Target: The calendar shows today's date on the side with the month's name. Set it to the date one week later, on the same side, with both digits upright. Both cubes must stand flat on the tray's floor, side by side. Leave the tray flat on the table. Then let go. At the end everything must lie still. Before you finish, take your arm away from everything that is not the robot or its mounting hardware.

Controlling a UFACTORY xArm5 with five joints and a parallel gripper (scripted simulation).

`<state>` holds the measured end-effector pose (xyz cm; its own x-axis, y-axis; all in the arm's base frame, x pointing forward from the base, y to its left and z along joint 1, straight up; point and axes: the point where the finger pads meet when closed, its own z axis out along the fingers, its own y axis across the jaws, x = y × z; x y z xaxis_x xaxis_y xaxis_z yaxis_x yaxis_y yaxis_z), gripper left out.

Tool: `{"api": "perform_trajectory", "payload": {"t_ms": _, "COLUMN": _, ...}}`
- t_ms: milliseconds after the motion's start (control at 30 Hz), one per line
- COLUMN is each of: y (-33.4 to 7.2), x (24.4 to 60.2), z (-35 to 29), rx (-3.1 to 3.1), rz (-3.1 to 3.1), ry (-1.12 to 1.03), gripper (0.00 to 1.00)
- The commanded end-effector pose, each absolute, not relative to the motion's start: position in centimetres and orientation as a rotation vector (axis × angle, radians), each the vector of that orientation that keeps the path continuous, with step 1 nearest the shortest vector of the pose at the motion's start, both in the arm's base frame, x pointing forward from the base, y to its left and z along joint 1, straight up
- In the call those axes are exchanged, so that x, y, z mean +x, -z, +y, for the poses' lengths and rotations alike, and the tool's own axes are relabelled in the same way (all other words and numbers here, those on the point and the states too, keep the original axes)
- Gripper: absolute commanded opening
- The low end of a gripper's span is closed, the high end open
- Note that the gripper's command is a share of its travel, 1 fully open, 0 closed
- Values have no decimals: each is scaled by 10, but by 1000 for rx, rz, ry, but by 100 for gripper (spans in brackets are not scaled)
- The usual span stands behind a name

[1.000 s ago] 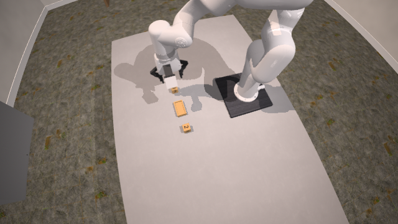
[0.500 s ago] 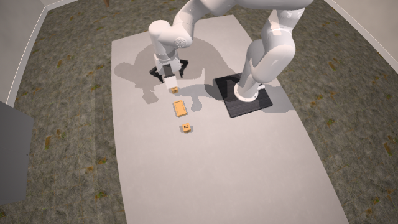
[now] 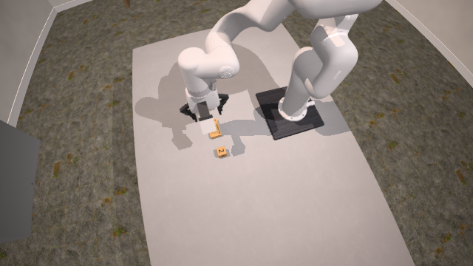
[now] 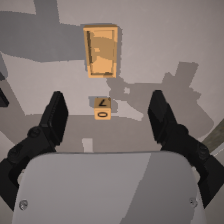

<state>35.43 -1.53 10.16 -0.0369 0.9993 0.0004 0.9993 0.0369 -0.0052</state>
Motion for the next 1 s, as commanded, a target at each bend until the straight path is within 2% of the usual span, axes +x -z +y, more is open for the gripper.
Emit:
{"api": "perform_trajectory", "payload": {"t_ms": 0, "y": -100, "x": 354, "z": 51, "rx": -2191, "rz": -2252, "ry": 2, "gripper": 100}}
{"api": "perform_trajectory", "payload": {"t_ms": 300, "y": -98, "x": 339, "z": 103, "rx": -2192, "rz": -2251, "ry": 2, "gripper": 100}}
{"api": "perform_trajectory", "payload": {"t_ms": 333, "y": -98, "x": 339, "z": 103, "rx": -2192, "rz": -2251, "ry": 2, "gripper": 49}}
{"api": "perform_trajectory", "payload": {"t_ms": 967, "y": -98, "x": 339, "z": 103, "rx": -2192, "rz": -2251, "ry": 2, "gripper": 49}}
